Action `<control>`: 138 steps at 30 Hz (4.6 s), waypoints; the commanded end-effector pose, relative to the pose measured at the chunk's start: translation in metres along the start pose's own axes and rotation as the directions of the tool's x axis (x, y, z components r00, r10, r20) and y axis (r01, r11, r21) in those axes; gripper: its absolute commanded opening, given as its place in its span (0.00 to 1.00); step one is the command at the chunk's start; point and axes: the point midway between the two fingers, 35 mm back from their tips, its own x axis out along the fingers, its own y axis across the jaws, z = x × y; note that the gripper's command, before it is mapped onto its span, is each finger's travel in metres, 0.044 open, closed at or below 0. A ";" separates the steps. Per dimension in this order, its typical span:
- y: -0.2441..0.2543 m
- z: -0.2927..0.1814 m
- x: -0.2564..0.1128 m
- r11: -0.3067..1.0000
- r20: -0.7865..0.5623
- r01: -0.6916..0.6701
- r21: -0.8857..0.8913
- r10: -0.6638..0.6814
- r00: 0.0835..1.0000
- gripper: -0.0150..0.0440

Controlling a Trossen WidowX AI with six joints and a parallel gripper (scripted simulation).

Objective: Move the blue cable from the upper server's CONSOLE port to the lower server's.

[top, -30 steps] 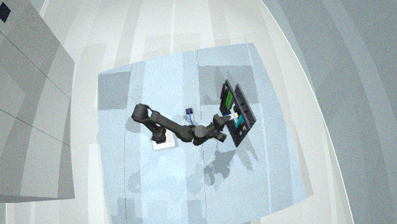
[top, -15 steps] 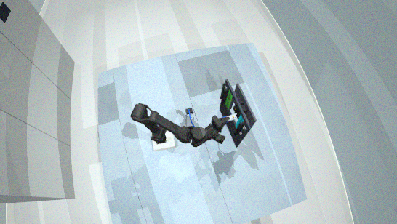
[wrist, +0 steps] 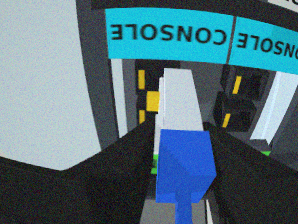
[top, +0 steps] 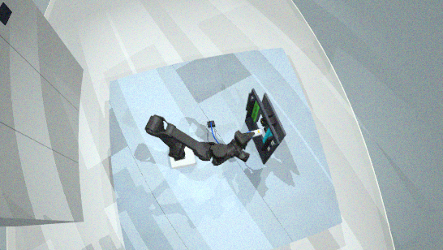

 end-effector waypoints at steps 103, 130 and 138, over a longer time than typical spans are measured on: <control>-0.084 0.002 0.023 1.000 -0.077 -0.009 -0.015 0.008 0.997 0.25; -0.083 0.001 0.037 1.000 -0.077 -0.012 -0.015 0.010 0.997 0.25; -0.083 0.002 0.041 1.000 -0.077 -0.012 -0.015 0.011 0.997 0.25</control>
